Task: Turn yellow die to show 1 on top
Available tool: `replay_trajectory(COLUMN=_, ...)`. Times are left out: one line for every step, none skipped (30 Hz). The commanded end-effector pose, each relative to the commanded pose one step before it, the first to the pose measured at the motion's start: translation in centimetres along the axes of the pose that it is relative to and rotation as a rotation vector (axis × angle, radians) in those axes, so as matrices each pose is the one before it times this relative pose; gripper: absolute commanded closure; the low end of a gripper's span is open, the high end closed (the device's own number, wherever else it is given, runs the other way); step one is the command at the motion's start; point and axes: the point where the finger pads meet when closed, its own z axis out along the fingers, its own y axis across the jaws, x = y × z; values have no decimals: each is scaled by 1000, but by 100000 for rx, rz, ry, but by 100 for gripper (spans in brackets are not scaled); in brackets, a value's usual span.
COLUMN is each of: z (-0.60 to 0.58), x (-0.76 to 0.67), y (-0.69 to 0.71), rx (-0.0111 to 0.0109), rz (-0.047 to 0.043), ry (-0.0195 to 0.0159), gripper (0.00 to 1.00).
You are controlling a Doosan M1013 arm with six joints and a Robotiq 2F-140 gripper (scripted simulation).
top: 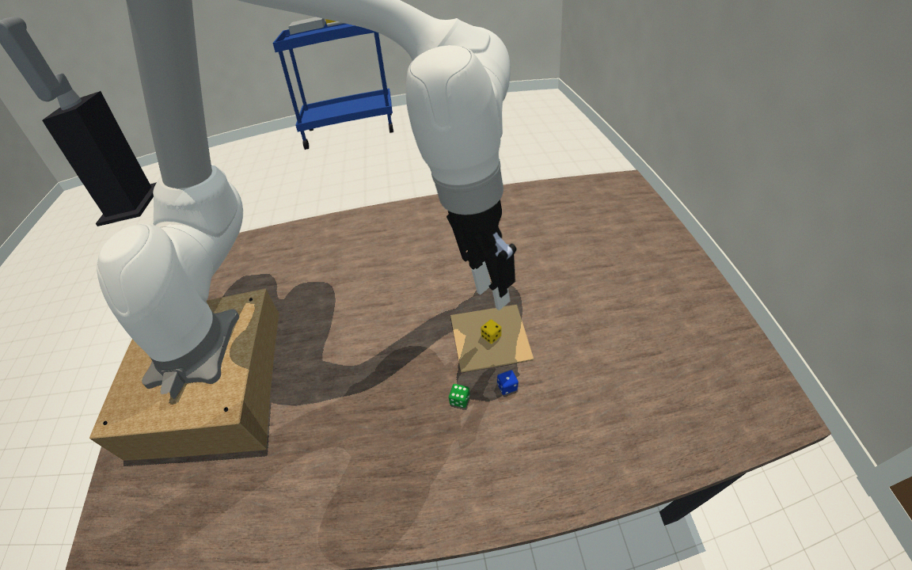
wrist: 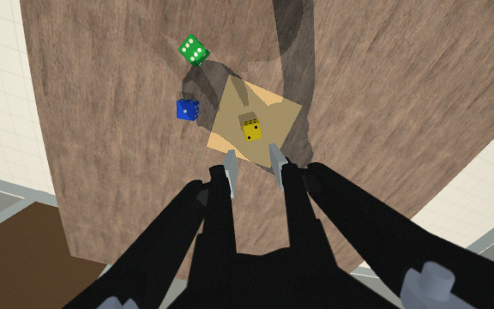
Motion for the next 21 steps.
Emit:
replay_trajectory(z=-178, x=-664, y=17, rx=1422, rz=1328, ry=14095, gripper=72)
replay_trajectory(z=-40, x=-31, y=-51, rx=236, rz=89, ry=815, gripper=72)
replay_trajectory(z=-23, x=-17, y=-29, rx=134, rz=51, ry=441, gripper=72)
replay_trajectory(z=-9, x=-6, y=-12, rx=53, rz=20, ry=171, gripper=72)
replay_trajectory(z=-1, x=-1, y=-2, rx=8, rz=3, ry=25, gripper=72)
replay_trajectory(z=0, x=0, y=0, rx=0, rz=0, ry=0, gripper=0)
replay_trajectory(z=0, x=0, y=0, rx=0, rz=0, ry=0, gripper=0)
replay_trajectory(z=0, x=0, y=0, rx=0, rz=0, ry=0, gripper=0)
replay_trajectory(z=0, x=0, y=0, rx=0, rz=0, ry=0, gripper=0)
replay_trajectory(z=0, x=0, y=0, rx=0, rz=0, ry=0, gripper=0)
replay_trajectory(z=0, x=0, y=0, rx=0, rz=0, ry=0, gripper=0)
replay_trajectory(z=0, x=0, y=0, rx=0, rz=0, ry=0, gripper=0)
replay_trajectory(z=0, x=0, y=0, rx=0, rz=0, ry=0, gripper=0)
replay_trajectory(z=0, x=0, y=0, rx=0, rz=0, ry=0, gripper=0)
replay_trajectory(z=0, x=0, y=0, rx=0, rz=0, ry=0, gripper=0)
replay_trajectory(z=0, x=0, y=0, rx=0, rz=0, ry=0, gripper=0)
replay_trajectory(z=32, x=6, y=6, rx=-25, rz=-20, ry=-3, gripper=0)
replay_trajectory(z=181, x=35, y=36, rx=-138, rz=-109, ry=-18, gripper=0)
replay_trajectory(z=372, x=74, y=74, rx=-282, rz=-222, ry=-37, gripper=0)
replay_trajectory(z=518, x=107, y=103, rx=-390, rz=-305, ry=-52, gripper=0)
replay_trajectory(z=570, x=124, y=114, rx=-424, rz=-330, ry=-57, gripper=0)
